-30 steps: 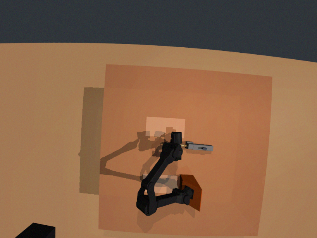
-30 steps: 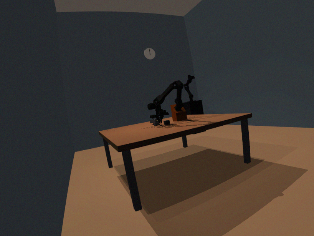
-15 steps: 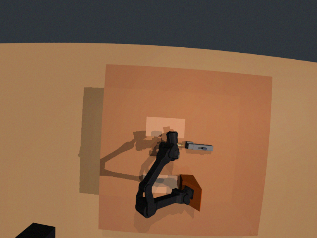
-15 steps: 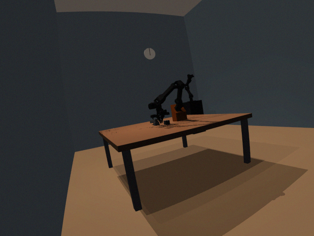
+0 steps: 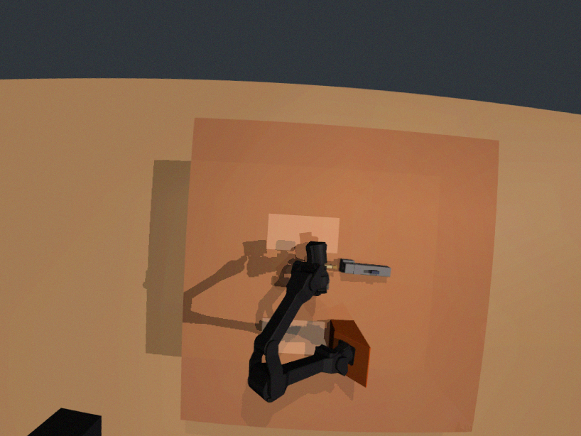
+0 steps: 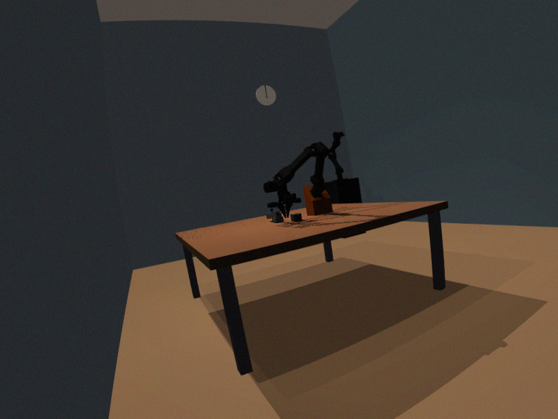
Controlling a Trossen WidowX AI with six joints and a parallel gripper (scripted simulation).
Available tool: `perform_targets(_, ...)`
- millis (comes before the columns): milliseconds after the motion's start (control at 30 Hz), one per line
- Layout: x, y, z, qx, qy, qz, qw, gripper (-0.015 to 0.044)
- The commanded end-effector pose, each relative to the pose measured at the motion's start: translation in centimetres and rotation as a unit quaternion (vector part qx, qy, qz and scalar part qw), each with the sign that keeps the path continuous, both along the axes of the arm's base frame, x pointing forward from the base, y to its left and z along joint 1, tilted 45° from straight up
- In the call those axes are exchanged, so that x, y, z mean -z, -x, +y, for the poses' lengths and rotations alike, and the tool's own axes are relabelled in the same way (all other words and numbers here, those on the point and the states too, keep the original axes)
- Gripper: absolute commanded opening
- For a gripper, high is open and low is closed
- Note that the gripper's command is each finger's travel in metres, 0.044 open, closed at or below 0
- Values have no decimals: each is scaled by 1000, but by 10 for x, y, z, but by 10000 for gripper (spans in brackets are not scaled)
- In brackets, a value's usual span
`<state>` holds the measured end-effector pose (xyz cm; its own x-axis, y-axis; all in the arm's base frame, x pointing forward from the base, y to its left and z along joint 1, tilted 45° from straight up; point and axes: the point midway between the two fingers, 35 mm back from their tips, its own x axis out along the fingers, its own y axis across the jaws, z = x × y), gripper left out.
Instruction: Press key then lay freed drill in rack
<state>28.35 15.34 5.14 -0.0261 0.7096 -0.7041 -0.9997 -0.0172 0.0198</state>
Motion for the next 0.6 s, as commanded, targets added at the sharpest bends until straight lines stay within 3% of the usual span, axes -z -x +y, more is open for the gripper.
perform_targets(0,-2,0,-3,-1,1,-3,1000,0)
perform_targets(567,-6,2,-9,-1,1,-3,1000,0)
